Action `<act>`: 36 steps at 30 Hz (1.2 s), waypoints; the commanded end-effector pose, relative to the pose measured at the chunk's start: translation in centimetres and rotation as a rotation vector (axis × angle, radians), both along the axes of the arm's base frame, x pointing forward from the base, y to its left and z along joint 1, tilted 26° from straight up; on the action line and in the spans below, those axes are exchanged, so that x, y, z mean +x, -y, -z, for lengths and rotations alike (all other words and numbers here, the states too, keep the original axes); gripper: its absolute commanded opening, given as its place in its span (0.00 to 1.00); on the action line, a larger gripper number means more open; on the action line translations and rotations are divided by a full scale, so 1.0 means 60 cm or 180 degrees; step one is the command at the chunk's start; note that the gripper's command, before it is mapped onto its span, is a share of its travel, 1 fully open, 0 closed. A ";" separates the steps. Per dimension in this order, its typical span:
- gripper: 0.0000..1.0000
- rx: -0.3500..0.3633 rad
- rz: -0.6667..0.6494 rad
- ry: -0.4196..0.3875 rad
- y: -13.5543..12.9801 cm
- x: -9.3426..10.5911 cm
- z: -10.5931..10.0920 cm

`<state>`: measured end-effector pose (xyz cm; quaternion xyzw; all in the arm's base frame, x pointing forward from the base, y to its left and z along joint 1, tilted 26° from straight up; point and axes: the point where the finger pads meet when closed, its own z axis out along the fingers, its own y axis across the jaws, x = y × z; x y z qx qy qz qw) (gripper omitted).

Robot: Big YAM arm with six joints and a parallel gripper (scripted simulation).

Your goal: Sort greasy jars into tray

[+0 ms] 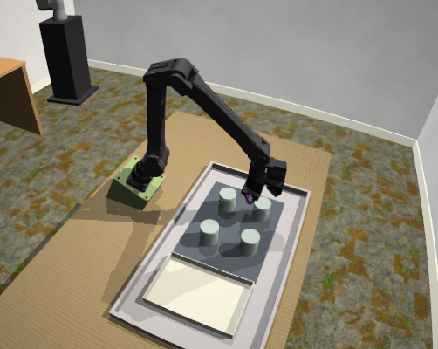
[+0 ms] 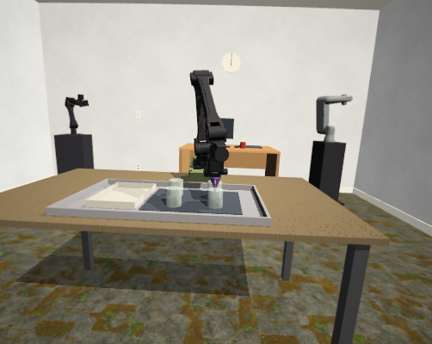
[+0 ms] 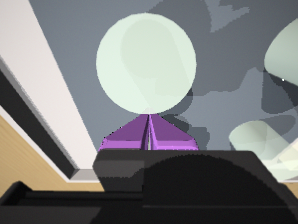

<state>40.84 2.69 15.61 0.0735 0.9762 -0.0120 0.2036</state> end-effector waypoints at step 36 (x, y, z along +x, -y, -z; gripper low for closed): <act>0.00 0.0006 0.0007 0.0127 0.007 0.044 -0.035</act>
